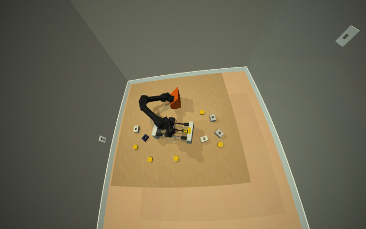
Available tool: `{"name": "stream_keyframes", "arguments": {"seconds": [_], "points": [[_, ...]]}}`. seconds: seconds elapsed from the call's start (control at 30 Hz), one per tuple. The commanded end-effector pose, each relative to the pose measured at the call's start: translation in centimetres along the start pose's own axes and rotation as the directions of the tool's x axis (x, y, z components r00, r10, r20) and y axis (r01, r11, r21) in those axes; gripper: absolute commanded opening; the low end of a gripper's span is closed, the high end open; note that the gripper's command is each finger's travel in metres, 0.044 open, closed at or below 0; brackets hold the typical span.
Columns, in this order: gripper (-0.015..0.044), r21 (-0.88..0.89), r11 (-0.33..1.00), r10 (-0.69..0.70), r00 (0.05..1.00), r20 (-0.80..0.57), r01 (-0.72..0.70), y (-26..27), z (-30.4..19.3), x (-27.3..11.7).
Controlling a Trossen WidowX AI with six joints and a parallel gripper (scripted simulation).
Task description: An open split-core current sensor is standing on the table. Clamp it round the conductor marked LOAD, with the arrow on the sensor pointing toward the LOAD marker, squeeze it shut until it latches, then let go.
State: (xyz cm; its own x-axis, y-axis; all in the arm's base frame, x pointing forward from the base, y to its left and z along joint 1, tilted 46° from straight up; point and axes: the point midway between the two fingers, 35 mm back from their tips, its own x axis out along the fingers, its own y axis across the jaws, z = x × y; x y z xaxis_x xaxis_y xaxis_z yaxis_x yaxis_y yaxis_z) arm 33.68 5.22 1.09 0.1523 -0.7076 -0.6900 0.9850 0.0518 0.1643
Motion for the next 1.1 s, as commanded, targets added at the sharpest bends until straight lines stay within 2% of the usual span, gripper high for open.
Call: {"name": "stream_keyframes", "arguments": {"seconds": [0.0, 1.0, 1.07], "points": [[0.0262, 0.001, 1.0, 0.0, 1.0, 0.0, 0.0, 0.01, 0.0, -0.01], [0.0262, 0.001, 1.0, 0.0, 1.0, 0.0, 0.0, 0.01, 0.0, -0.01], [0.0315, 0.001, 1.0, 0.0, 1.0, 0.0, 0.0, 0.01, 0.0, -0.01]]}}
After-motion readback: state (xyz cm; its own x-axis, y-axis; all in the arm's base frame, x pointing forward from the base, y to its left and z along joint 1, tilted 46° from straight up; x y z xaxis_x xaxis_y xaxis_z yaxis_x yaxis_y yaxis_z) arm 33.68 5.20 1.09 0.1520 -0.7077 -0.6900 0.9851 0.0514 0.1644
